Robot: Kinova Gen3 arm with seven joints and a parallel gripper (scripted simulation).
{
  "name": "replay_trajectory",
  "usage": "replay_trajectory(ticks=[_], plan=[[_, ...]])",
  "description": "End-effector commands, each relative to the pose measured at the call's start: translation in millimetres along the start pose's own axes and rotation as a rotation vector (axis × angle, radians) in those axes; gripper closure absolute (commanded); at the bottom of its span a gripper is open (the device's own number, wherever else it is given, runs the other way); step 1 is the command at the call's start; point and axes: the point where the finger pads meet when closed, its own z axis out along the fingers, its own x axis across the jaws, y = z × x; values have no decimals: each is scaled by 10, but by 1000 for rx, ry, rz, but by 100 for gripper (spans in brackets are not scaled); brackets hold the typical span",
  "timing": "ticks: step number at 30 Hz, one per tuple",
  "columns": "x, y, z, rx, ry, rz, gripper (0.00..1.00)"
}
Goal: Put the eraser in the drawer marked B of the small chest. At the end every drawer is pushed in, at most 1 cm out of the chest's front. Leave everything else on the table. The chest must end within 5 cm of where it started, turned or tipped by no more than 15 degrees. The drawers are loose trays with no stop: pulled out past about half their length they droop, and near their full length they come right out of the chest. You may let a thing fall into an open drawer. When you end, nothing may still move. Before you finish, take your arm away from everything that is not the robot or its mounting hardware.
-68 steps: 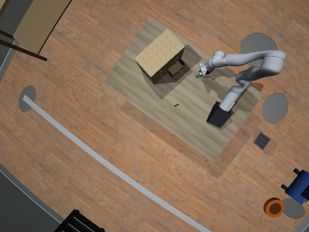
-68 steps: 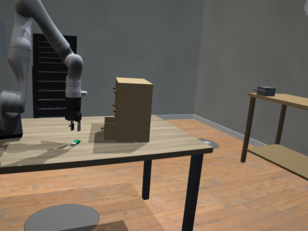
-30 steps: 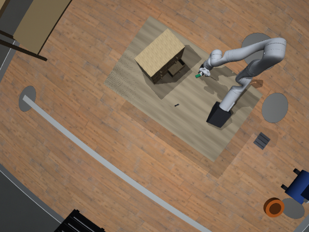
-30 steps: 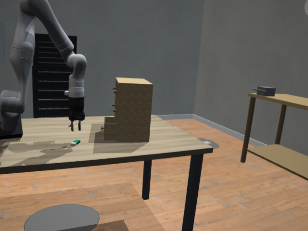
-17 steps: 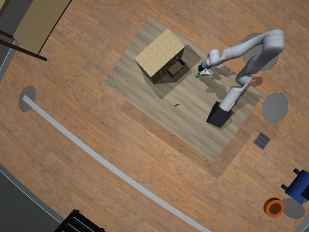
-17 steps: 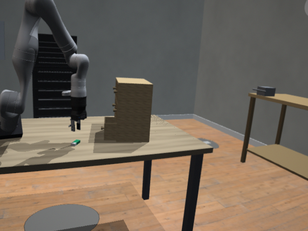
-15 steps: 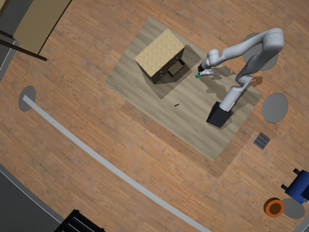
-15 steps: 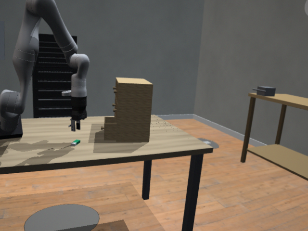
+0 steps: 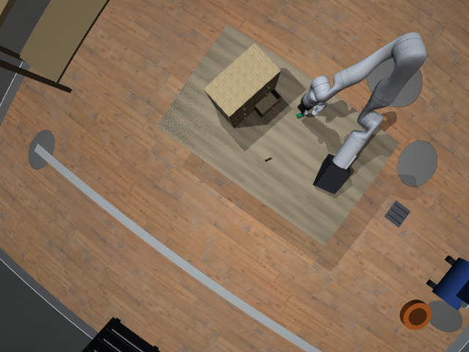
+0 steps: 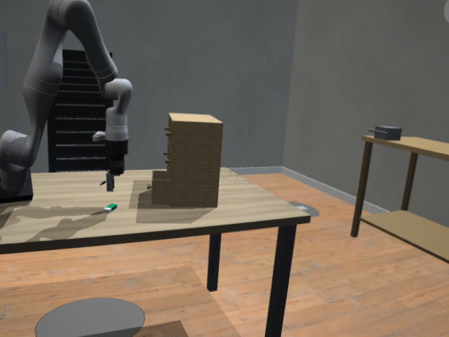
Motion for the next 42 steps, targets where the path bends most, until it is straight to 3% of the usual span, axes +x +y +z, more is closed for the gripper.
replay_trajectory(ticks=[1, 6, 8, 23, 42], plan=[[-25, 5, 14, 19, 1, -139, 33], [-25, 6, 14, 18, 3, -361, 33], [-25, 6, 14, 18, 3, -361, 33], [-21, 8, 13, 16, 8, -887, 33], [-30, -1, 18, 17, 9, -1161, 33]])
